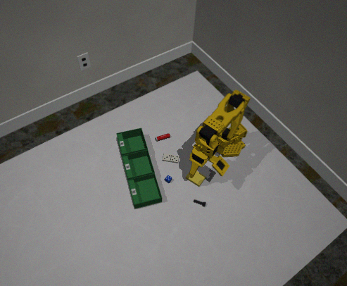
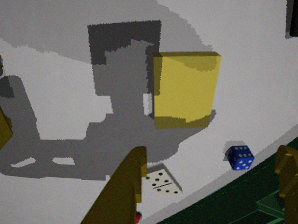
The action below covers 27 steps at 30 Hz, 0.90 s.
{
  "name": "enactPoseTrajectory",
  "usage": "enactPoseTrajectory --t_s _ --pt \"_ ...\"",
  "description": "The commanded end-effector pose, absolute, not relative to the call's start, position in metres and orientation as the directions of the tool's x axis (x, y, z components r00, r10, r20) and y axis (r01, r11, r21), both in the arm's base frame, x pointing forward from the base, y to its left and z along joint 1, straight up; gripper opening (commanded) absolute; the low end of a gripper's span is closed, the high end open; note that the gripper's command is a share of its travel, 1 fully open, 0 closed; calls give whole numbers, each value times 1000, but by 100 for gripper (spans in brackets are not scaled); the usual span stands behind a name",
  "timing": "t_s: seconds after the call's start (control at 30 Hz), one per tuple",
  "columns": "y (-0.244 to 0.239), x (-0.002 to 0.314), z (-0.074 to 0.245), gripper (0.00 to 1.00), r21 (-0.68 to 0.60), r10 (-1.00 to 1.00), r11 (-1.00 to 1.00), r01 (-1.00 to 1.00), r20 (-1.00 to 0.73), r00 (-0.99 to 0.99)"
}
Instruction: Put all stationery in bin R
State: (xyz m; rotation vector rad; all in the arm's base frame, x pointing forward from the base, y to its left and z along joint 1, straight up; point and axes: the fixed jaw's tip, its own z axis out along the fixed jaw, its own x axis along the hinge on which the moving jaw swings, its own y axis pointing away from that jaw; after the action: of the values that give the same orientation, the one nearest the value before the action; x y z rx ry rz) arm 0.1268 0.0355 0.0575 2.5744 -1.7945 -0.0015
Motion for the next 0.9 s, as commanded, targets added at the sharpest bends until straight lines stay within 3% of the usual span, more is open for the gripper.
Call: enactPoseTrajectory --t_s 0.0,0.87 --pt "37 128 61 35 -30 -932 -362 -932 2 362" --pt "38 131 25 35 -30 -932 -362 -932 2 362"
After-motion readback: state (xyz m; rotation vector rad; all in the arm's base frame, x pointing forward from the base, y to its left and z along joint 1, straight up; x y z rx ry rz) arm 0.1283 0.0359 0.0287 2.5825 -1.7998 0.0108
